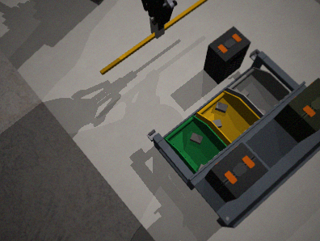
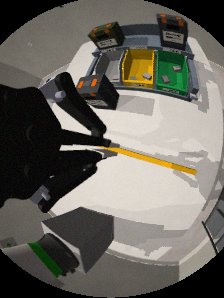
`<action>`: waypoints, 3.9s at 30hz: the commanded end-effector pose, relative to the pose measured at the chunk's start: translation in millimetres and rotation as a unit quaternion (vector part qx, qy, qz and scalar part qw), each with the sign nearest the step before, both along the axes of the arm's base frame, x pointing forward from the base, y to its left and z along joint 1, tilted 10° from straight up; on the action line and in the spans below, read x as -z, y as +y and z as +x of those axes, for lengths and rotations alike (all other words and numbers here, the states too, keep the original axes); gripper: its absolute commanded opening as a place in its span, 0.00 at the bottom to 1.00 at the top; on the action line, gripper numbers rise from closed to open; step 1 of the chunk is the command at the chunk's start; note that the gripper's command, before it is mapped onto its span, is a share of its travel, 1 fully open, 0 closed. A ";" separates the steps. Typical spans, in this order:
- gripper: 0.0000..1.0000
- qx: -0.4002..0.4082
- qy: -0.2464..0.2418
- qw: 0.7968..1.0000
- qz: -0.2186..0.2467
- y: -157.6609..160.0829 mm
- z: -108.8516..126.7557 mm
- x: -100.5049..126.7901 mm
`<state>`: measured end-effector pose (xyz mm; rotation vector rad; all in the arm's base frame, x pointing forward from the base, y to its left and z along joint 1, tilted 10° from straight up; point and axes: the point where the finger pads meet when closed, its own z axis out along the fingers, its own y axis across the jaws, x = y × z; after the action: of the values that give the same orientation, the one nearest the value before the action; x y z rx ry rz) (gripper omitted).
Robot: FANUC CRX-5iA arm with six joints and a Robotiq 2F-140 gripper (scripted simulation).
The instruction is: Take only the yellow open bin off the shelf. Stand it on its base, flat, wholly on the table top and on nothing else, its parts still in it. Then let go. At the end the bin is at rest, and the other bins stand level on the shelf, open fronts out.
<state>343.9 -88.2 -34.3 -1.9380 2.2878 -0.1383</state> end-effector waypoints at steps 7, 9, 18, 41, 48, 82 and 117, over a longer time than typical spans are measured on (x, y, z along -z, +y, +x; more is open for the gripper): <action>0.00 0.000 0.000 1.000 0.000 0.2 3.2 16.0; 0.00 0.000 0.000 1.000 0.000 0.2 3.2 16.0; 0.00 0.000 0.000 1.000 0.000 0.5 6.1 31.7; 0.00 0.000 0.000 1.000 0.000 1.0 10.3 55.3; 0.00 0.000 0.000 1.000 0.000 1.0 10.3 55.3; 0.00 0.000 0.000 1.000 0.000 1.7 17.4 94.7; 0.57 0.000 0.000 1.000 0.000 1.8 18.9 103.3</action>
<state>362.8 -86.2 -137.7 -1.9378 2.2875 -0.1386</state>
